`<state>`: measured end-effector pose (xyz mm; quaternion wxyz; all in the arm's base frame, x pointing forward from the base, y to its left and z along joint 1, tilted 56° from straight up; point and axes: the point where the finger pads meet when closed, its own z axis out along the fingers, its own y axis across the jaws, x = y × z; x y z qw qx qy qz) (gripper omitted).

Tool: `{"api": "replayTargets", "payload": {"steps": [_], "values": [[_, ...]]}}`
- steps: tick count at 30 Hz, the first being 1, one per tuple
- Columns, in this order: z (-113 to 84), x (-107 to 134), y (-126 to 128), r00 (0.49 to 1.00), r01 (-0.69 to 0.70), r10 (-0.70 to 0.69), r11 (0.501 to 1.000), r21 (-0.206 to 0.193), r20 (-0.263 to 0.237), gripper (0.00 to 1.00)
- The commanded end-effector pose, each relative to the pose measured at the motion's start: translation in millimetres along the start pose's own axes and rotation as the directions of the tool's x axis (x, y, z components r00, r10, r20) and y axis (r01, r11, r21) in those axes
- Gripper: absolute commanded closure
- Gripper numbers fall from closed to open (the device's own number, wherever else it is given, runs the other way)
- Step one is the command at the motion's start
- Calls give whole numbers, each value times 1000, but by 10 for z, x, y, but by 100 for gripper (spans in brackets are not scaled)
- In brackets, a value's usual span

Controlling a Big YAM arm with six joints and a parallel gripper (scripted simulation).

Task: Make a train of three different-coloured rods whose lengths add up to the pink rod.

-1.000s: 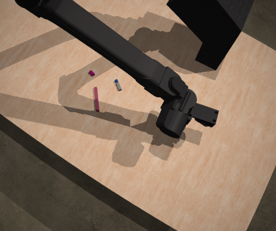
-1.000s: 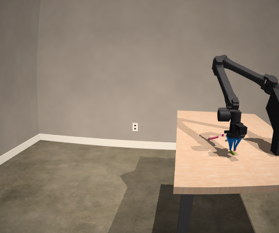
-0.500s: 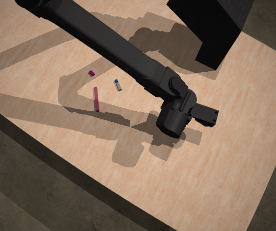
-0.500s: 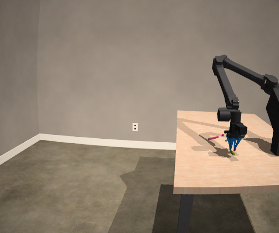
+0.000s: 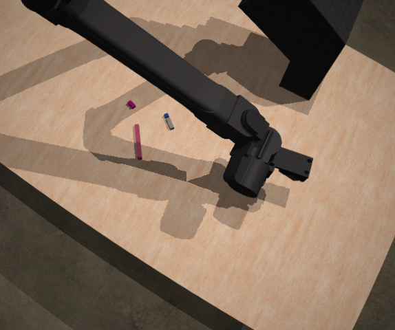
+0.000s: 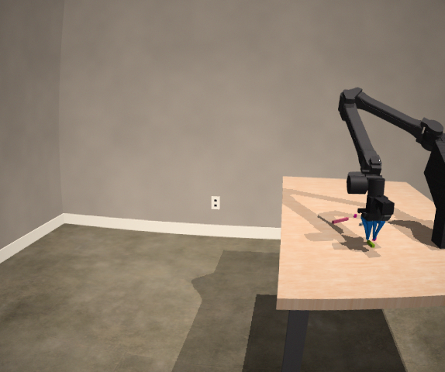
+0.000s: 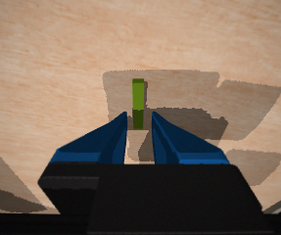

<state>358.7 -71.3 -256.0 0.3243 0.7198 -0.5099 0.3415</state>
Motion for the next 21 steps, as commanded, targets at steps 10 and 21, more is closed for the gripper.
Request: {"api": "replayTargets", "payload": {"steps": [10,21], "values": [[25,19,55,1000,-2,2,1000,-8,2,77],[23,22,26,1000,-6,6,1000,-5,1,77]]}}
